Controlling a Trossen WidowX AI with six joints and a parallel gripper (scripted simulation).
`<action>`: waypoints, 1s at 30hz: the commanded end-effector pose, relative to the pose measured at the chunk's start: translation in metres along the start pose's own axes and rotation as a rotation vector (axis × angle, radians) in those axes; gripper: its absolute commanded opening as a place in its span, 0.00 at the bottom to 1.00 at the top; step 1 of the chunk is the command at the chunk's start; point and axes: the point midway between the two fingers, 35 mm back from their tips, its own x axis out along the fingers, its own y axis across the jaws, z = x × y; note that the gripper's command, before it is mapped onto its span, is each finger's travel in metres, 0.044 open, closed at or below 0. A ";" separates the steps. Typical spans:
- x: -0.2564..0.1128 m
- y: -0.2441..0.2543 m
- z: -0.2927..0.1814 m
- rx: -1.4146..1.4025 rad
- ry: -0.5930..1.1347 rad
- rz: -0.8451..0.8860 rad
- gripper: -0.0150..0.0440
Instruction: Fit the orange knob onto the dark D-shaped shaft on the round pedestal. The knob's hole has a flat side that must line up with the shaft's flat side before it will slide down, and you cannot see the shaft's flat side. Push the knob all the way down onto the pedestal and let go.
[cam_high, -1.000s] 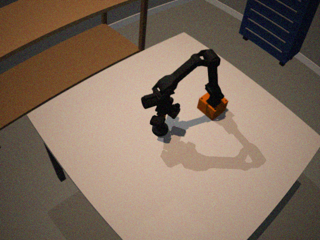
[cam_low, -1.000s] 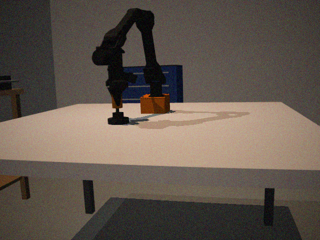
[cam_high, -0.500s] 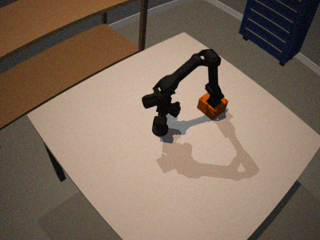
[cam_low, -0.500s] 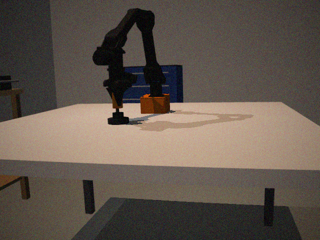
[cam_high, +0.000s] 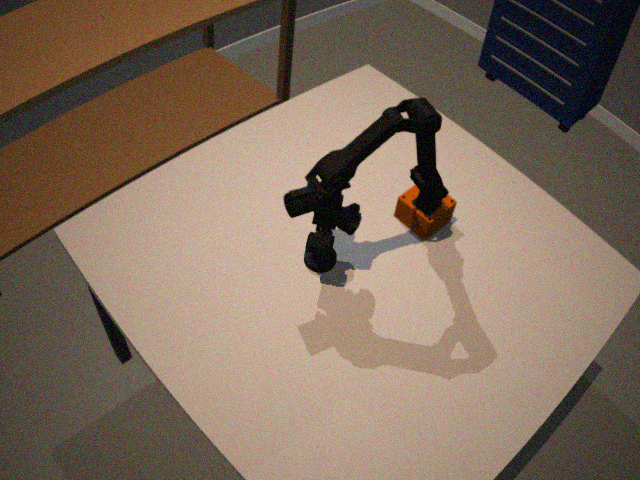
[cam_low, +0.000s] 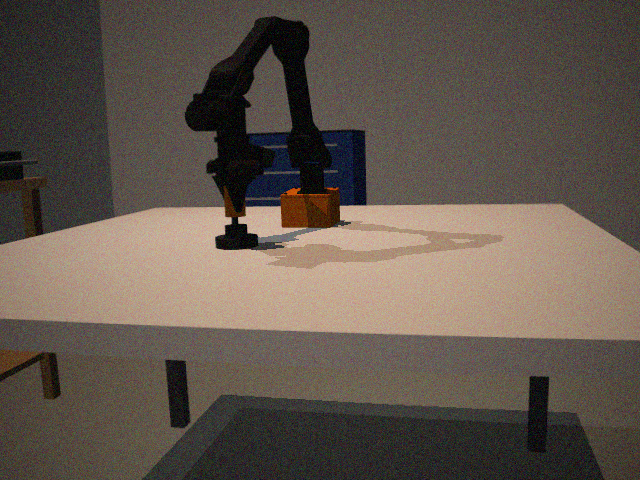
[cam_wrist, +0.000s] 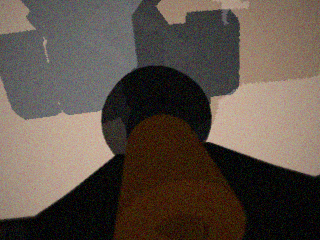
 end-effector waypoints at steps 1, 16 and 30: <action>-0.003 -0.001 0.000 -0.006 -0.001 -0.004 0.25; -0.004 -0.003 -0.003 -0.216 0.000 -0.004 0.25; -0.003 -0.003 -0.003 -0.216 0.000 -0.004 0.25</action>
